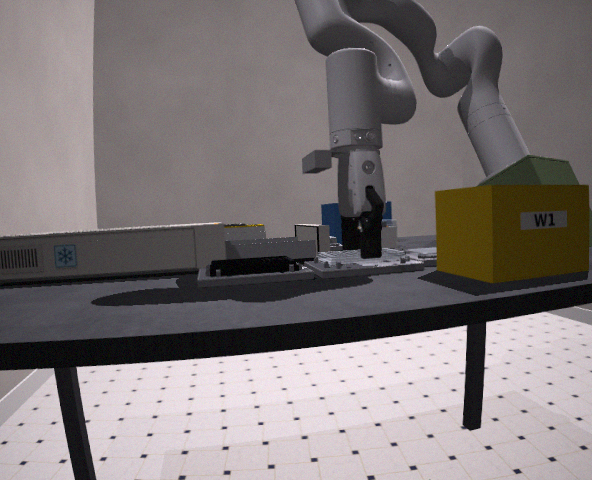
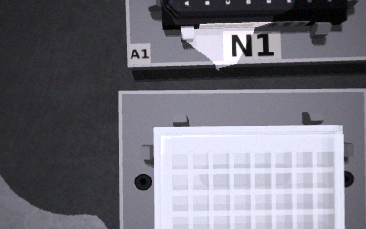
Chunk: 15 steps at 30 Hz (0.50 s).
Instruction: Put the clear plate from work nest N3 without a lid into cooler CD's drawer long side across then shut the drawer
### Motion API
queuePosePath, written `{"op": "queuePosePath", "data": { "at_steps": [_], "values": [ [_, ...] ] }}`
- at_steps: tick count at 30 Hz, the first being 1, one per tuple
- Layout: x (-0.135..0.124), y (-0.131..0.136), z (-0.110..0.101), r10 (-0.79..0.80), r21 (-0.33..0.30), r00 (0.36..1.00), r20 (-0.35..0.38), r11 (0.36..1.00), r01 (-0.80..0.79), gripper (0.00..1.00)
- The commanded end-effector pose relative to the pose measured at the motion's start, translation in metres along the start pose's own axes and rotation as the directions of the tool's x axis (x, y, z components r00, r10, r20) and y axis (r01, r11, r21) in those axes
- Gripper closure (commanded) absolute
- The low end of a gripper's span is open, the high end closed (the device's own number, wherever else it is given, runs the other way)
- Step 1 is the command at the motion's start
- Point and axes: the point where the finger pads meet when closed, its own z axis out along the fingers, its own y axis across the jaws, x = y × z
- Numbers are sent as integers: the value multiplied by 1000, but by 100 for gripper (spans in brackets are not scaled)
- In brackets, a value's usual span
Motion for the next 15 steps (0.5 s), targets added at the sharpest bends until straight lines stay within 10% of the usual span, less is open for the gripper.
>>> {"op": "queuePosePath", "data": {
  "at_steps": [1,15],
  "values": [
    [1,0,-2,0,1,1000,-1,1000,0,100],
    [1,0,-12,0,1,1000,-1,1000,0,100]
  ]
}}
